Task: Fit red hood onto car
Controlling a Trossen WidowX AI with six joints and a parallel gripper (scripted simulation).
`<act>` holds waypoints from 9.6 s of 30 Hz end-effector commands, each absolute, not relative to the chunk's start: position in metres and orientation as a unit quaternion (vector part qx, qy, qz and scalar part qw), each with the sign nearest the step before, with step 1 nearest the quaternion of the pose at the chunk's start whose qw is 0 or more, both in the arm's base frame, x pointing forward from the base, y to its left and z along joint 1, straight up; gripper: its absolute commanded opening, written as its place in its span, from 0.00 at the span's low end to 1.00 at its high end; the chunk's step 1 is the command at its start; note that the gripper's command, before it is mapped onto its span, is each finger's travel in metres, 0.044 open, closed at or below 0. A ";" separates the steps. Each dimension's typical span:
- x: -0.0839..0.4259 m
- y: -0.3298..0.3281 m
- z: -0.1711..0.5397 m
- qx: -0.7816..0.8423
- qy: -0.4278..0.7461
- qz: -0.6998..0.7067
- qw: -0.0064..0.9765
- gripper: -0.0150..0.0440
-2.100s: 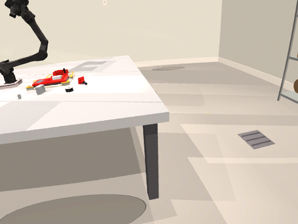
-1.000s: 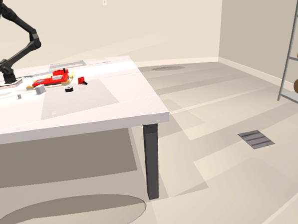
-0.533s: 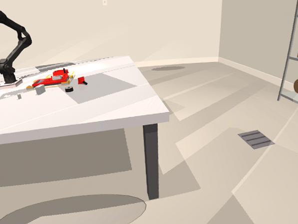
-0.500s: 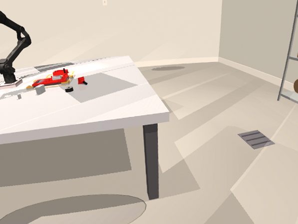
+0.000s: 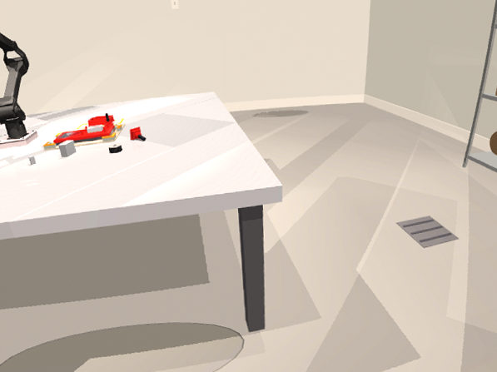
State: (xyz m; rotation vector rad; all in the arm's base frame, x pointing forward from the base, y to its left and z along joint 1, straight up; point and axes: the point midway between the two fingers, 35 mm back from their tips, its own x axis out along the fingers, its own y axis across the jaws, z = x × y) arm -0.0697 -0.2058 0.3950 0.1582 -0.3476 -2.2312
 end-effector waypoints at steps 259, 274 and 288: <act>0.248 0.198 0.084 -0.503 0.196 0.161 0.826 0.25; 0.248 0.198 0.083 -0.667 0.157 0.199 0.700 0.25; 0.247 0.198 0.083 -0.772 0.123 0.222 0.582 0.25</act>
